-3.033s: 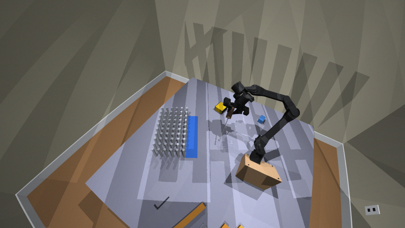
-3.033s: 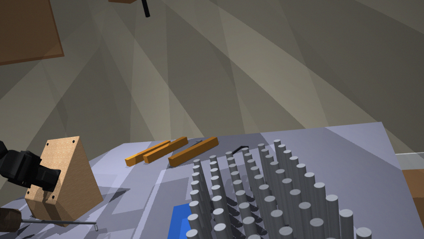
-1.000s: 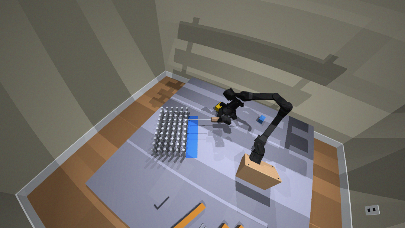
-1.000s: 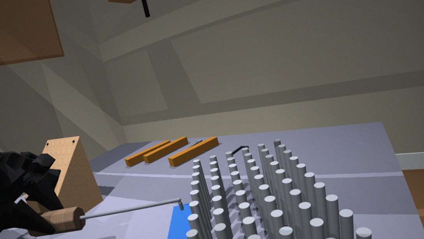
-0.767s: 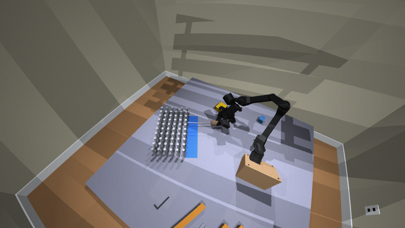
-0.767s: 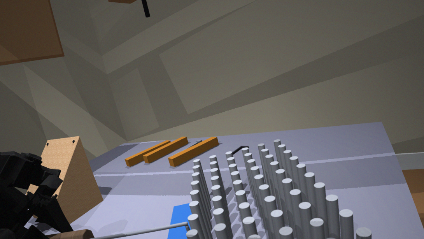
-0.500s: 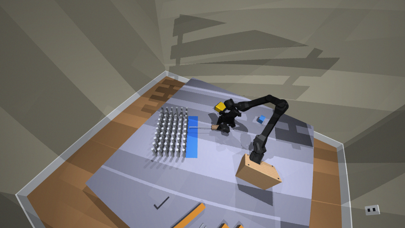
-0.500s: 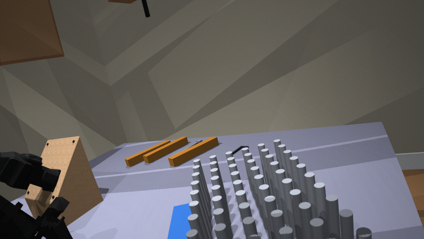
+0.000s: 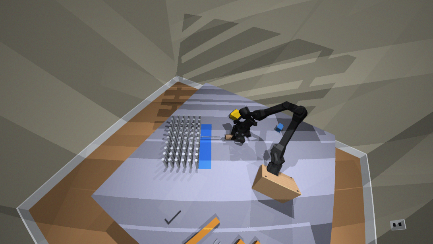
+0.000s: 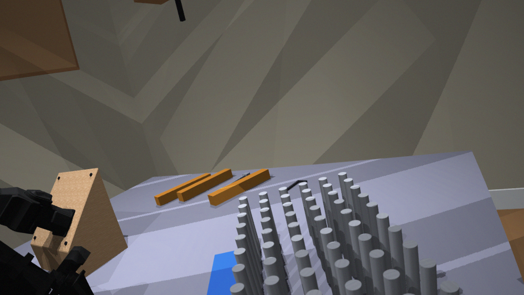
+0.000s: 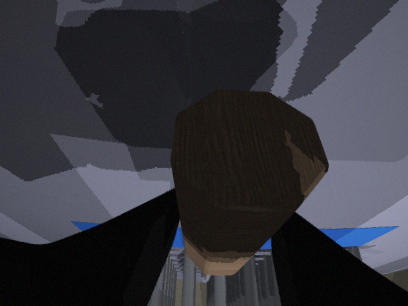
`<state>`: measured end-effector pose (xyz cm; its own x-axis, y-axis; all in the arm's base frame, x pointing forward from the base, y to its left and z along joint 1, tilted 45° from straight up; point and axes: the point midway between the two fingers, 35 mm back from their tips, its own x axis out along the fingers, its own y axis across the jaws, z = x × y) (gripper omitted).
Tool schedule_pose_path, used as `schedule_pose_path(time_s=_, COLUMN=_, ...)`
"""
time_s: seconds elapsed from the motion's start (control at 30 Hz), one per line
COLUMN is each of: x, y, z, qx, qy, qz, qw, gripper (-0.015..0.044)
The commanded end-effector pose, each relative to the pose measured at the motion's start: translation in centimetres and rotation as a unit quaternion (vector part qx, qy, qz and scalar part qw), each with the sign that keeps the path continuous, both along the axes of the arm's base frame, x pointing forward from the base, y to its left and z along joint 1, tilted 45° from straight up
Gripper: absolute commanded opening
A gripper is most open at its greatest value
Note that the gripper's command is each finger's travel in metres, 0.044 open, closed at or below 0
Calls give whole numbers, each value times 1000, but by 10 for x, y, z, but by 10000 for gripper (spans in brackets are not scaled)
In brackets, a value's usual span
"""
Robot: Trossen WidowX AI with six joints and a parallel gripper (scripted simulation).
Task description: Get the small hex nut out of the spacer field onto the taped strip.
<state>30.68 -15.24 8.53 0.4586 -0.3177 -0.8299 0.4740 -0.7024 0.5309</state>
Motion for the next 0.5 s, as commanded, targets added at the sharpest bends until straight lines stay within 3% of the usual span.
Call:
schedule_pose_path(time_s=0.0, x=4, y=1, z=-1, qx=1, qy=-2, qz=0, qw=1000, gripper=0)
schedule_pose_path(time_s=0.47, x=13, y=4, z=-4, qx=1, qy=-2, qz=0, qw=1000, gripper=0)
